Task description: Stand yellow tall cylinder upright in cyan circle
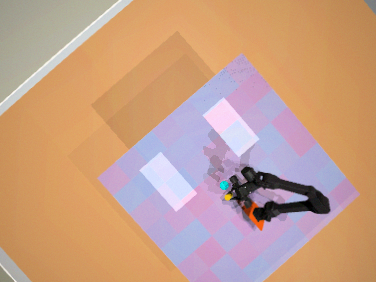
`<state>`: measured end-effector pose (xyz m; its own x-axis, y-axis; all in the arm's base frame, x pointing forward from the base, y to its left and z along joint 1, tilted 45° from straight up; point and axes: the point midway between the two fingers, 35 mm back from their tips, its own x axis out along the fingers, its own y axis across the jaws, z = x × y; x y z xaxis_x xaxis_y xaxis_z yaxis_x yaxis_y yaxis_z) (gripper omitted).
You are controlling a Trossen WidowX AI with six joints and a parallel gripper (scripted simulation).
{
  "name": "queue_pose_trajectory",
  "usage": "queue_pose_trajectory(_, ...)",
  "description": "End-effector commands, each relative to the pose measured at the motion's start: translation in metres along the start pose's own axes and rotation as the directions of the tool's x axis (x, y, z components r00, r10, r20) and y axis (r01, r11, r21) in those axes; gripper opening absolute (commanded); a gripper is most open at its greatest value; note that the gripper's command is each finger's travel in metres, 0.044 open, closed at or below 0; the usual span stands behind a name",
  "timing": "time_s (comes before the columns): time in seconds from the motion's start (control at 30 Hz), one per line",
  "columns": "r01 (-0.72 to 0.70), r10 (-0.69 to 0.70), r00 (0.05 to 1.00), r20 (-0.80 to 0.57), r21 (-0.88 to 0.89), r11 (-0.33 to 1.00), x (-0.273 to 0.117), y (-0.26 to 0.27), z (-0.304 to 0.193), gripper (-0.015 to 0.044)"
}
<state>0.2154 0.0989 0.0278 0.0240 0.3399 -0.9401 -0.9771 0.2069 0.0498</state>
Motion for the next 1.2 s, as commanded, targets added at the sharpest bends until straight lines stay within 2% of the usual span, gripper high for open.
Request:
queue_pose_trajectory(0.0, 0.016, -0.015, 0.999, 0.031, -0.015, 1.0, -0.003, 0.0, 0.001, 0.0105)
queue_pose_trajectory(1.17, 0.14, -0.107, 0.96, 0.259, -0.11, 0.984, -0.016, -0.004, 0.004, 0.0105)
